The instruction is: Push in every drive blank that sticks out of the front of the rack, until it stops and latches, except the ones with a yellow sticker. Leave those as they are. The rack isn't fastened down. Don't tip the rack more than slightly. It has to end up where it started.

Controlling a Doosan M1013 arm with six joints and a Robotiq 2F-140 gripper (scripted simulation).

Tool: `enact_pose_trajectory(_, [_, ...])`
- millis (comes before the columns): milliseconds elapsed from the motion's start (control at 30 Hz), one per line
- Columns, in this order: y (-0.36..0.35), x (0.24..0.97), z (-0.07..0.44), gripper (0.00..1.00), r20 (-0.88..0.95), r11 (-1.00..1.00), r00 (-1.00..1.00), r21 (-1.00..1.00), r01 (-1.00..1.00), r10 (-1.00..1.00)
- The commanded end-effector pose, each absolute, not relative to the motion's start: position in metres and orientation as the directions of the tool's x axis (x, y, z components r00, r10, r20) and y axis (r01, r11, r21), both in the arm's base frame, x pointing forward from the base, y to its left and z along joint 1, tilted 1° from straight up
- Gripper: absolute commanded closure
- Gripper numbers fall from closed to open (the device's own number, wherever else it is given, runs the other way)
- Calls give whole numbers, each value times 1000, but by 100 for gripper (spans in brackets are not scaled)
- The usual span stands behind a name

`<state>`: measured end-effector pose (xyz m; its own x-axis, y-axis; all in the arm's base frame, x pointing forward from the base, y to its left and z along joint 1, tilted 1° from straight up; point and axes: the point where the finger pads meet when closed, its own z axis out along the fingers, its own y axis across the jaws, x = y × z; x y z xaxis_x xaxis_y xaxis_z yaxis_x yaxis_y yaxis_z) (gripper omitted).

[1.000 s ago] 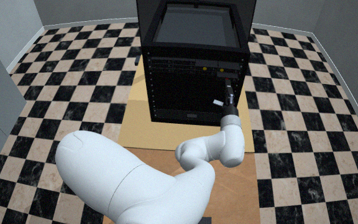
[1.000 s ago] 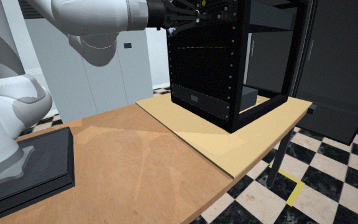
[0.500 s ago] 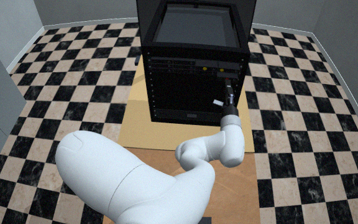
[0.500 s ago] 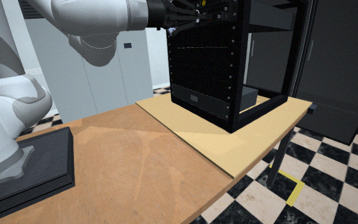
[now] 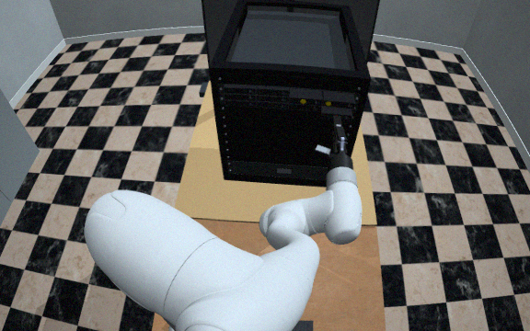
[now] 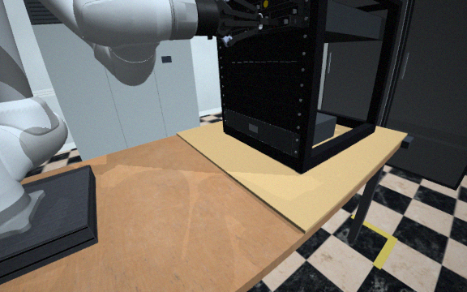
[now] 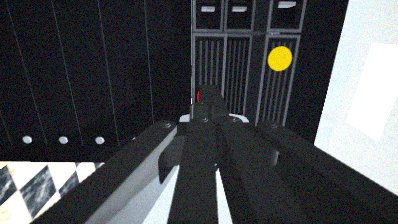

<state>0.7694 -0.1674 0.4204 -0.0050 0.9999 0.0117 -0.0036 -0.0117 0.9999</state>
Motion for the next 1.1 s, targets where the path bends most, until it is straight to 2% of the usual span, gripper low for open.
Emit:
enact_pose_trajectory(0, [-167, 770, 421, 90, 12, -12, -5, 1000, -5, 1000])
enact_pose_trajectory(1067, [-167, 784, 421, 90, 12, -12, -5, 1000, -5, 1000])
